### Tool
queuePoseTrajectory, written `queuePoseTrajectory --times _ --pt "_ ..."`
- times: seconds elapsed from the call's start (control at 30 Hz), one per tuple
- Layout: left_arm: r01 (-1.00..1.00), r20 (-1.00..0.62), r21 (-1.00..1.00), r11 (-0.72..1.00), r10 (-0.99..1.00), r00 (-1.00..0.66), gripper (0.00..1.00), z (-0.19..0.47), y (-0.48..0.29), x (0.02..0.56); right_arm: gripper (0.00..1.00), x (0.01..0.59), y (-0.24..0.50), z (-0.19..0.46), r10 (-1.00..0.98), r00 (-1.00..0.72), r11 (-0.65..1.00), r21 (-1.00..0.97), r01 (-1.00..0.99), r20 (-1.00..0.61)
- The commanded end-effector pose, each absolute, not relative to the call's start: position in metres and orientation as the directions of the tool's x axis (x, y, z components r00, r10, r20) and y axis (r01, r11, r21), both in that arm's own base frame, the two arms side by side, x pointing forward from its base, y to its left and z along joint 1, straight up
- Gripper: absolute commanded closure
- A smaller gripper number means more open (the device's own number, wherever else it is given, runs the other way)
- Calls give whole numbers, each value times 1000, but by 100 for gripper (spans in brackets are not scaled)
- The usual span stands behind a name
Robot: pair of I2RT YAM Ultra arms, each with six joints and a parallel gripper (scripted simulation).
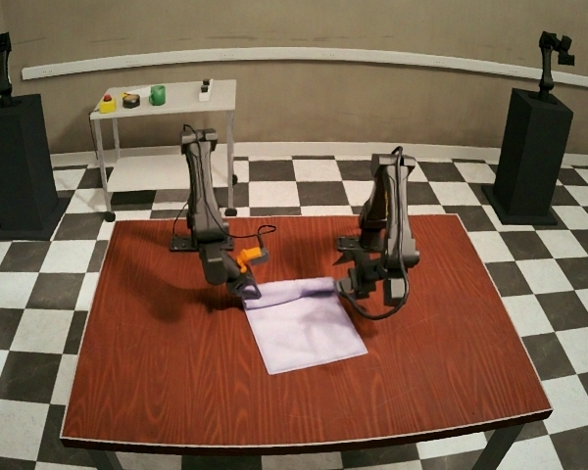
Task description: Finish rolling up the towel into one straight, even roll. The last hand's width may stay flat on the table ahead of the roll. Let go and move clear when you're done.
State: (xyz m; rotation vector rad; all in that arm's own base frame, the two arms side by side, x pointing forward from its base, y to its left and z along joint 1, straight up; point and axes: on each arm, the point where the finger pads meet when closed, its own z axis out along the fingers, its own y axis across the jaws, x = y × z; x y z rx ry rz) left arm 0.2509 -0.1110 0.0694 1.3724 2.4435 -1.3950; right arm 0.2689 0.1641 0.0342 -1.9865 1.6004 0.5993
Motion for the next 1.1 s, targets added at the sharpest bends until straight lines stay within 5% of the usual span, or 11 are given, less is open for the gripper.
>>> queuePoseTrajectory --times 0.0,0.23,0.53,1.07 --pt "712 -417 -671 207 689 -593 13 77 -111 249 78 259 163 34 -778 104 -180 61 -982 -620" --pt "805 -482 -544 237 698 -530 11 79 -118 244 78 259 163 36 -801 12 -175 215 -961 -598" --pt "945 -597 -138 296 737 -318 8 84 -138 232 78 259 163 39 -839 -138 -152 470 -870 -526" --pt "886 -604 339 317 795 -53 3 89 -160 218 78 259 163 41 -866 -245 -120 656 -745 -437"
